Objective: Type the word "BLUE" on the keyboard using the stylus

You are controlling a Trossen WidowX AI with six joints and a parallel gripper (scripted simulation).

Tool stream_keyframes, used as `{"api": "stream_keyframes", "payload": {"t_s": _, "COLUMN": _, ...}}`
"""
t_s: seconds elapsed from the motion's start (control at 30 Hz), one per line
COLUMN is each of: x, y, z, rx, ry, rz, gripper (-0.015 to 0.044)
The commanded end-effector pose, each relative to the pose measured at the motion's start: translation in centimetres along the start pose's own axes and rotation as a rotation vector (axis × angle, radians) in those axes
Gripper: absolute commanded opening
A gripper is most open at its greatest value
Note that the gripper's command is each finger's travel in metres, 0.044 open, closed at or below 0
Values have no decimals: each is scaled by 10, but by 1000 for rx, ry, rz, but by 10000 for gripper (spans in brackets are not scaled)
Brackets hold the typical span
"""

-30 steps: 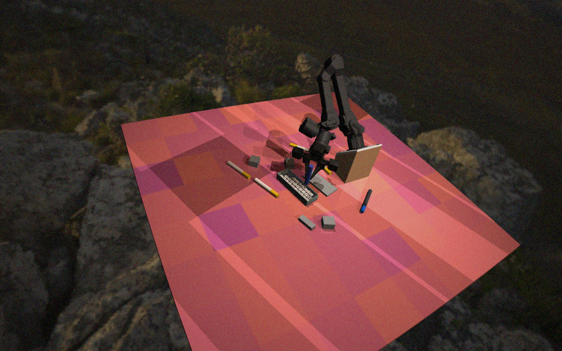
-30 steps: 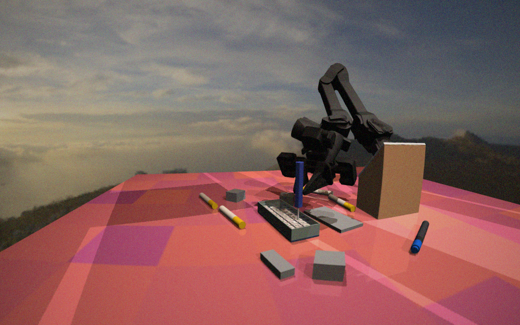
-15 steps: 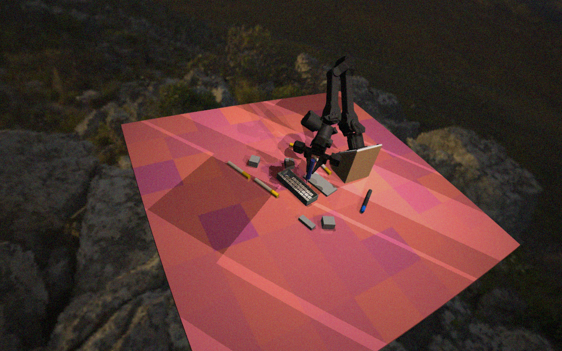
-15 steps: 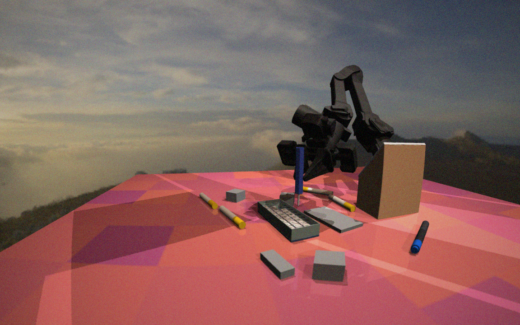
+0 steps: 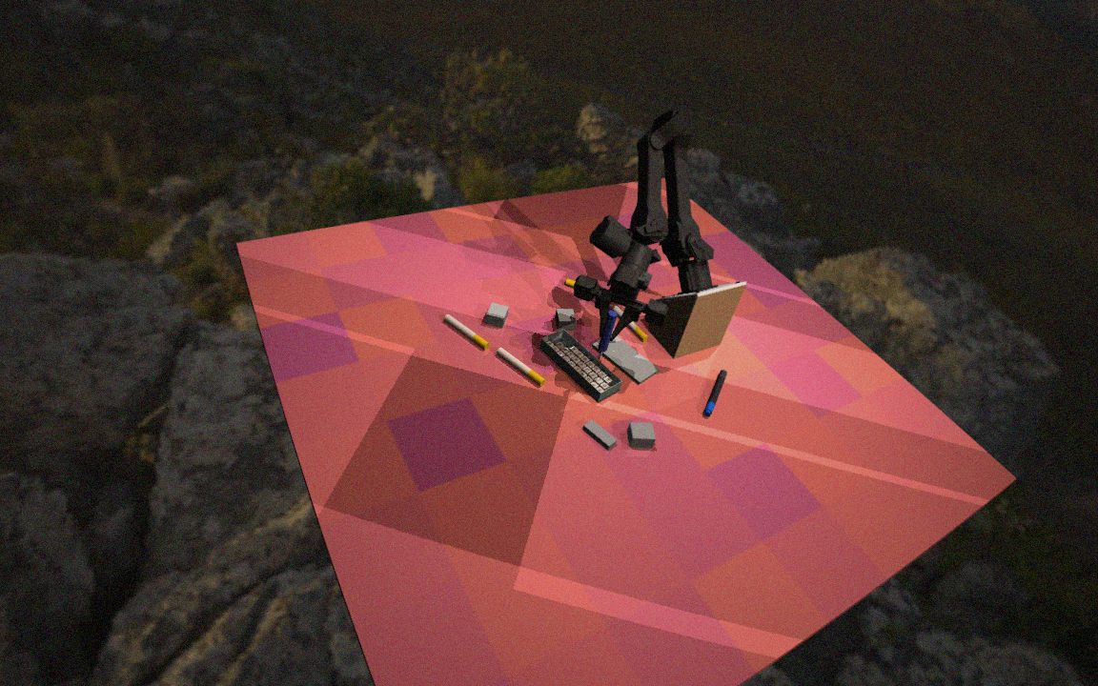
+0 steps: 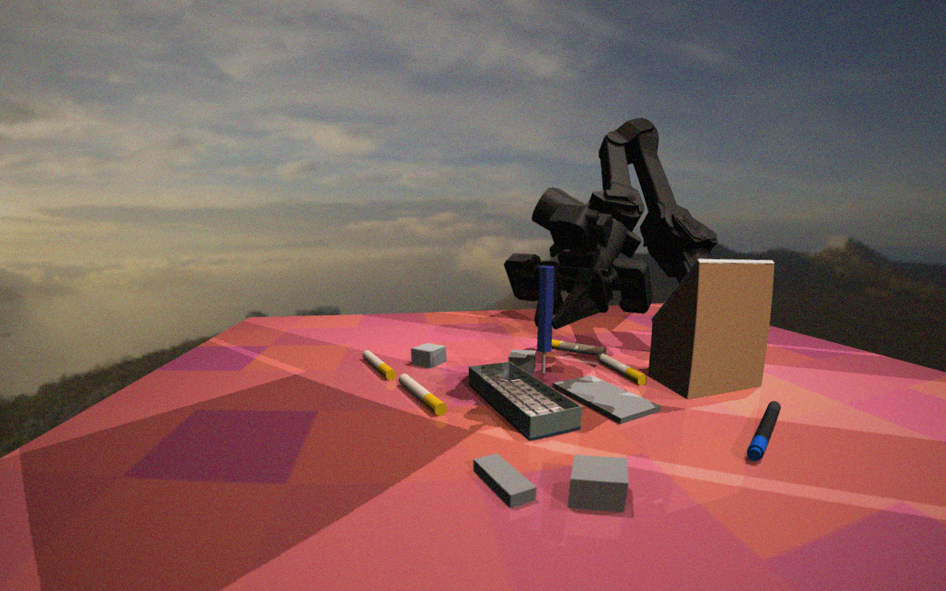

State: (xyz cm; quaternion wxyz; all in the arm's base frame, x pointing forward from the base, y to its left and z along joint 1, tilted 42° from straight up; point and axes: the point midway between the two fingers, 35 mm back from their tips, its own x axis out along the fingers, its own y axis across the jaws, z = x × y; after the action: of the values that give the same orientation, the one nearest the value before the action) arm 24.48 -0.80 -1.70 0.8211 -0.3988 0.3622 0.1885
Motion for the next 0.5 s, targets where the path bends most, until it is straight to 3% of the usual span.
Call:
{"api": "stream_keyframes", "payload": {"t_s": 0.0, "x": 4, "y": 10, "z": 3, "rx": 3, "ry": 3, "rz": 5, "gripper": 0}}
{"api": "stream_keyframes", "payload": {"t_s": 0.47, "x": 12, "y": 28, "z": 9, "rx": 6, "ry": 3, "rz": 4, "gripper": 0}}
